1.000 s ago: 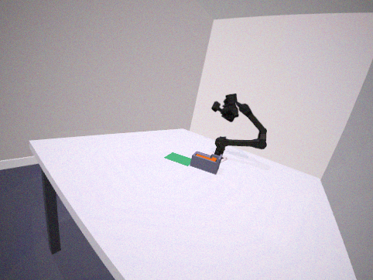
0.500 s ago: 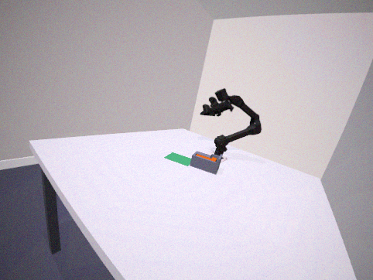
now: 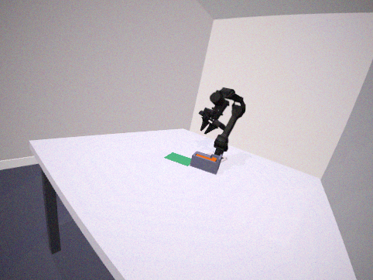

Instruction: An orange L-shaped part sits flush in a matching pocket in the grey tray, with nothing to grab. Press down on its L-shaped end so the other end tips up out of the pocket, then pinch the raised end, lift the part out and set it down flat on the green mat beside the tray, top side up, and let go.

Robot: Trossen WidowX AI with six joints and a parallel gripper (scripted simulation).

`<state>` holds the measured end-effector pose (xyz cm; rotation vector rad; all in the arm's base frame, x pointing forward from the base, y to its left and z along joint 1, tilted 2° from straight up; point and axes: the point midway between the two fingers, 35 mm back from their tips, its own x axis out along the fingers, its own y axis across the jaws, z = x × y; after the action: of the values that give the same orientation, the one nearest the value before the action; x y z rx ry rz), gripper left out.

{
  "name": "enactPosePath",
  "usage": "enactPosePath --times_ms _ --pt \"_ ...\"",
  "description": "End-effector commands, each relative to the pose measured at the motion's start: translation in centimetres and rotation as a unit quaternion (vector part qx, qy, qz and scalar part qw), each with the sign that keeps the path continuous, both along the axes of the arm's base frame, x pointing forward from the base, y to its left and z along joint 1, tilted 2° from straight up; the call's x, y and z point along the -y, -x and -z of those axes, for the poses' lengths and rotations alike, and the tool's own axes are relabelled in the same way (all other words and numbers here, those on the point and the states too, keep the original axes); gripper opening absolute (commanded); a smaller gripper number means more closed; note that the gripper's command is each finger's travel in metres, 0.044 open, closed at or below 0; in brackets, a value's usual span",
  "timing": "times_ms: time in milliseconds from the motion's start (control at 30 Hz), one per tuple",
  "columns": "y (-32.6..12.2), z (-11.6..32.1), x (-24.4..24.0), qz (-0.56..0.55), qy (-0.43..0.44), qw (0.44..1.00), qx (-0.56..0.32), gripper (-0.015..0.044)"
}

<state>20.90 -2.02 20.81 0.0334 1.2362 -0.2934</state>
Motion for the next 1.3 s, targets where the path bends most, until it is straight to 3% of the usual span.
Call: enactPosePath --times_ms 0,100,200,533,800,1267 --pt "-0.6 1.7 -7.2 -0.178 -0.046 0.979 -0.092 0.018" --pt "0.1 2.7 -11.5 -0.273 -0.067 0.948 -0.149 0.018" --pt "0.5 3.0 -12.8 -0.302 -0.073 0.936 -0.168 0.018" --pt "0.5 3.6 -12.9 -0.302 -0.073 0.936 -0.168 0.018" --pt "0.5 10.2 -13.1 -0.302 -0.074 0.936 -0.168 0.018" --pt "0.5 10.7 -13.1 -0.302 -0.074 0.936 -0.168 0.018"
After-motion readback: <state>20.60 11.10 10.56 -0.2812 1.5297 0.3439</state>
